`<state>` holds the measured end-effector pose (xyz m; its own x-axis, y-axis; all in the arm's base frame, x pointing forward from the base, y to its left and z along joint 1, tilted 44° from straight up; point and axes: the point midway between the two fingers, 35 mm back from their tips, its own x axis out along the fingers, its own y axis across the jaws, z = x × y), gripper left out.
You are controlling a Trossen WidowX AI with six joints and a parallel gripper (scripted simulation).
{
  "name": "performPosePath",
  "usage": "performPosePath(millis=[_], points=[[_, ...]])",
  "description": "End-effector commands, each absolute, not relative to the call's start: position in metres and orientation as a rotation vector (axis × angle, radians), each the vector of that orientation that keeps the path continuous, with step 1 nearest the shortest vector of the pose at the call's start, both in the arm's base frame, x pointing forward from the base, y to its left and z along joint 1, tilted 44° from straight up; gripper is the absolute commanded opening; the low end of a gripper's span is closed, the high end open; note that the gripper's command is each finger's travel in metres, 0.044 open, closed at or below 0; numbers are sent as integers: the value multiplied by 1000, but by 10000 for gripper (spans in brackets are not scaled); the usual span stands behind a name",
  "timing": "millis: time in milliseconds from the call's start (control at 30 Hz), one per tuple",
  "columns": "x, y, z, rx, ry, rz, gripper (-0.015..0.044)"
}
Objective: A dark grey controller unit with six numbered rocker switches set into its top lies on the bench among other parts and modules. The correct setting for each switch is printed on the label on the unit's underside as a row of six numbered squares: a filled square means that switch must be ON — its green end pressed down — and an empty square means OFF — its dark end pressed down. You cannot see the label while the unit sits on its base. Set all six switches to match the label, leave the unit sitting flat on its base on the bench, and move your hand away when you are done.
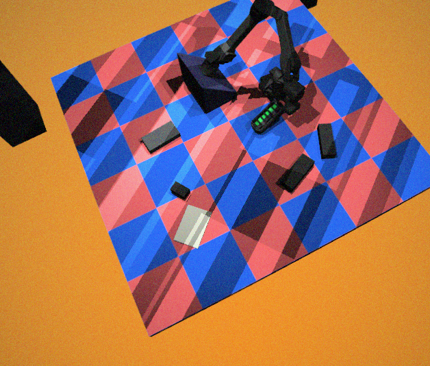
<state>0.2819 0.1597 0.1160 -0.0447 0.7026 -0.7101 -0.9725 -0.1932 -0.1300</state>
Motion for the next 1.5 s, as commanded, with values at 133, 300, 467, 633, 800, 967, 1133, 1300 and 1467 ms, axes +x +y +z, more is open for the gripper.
performPosePath(millis=[133, 300, 467, 633, 800, 967, 1133, 1300, 1467], points=[[279, 162, 110, -780, 490, 1602, 338], [279, 166, 109, -780, 490, 1602, 338], [278, 170, 108, -779, 490, 1603, 338], [277, 173, 107, -779, 490, 1603, 338], [277, 177, 106, -779, 489, 1603, 338], [276, 180, 104, -779, 489, 1603, 338], [276, 184, 103, -779, 489, 1603, 338], [275, 187, 101, -778, 489, 1603, 338], [275, 191, 100, -778, 488, 1603, 338]])
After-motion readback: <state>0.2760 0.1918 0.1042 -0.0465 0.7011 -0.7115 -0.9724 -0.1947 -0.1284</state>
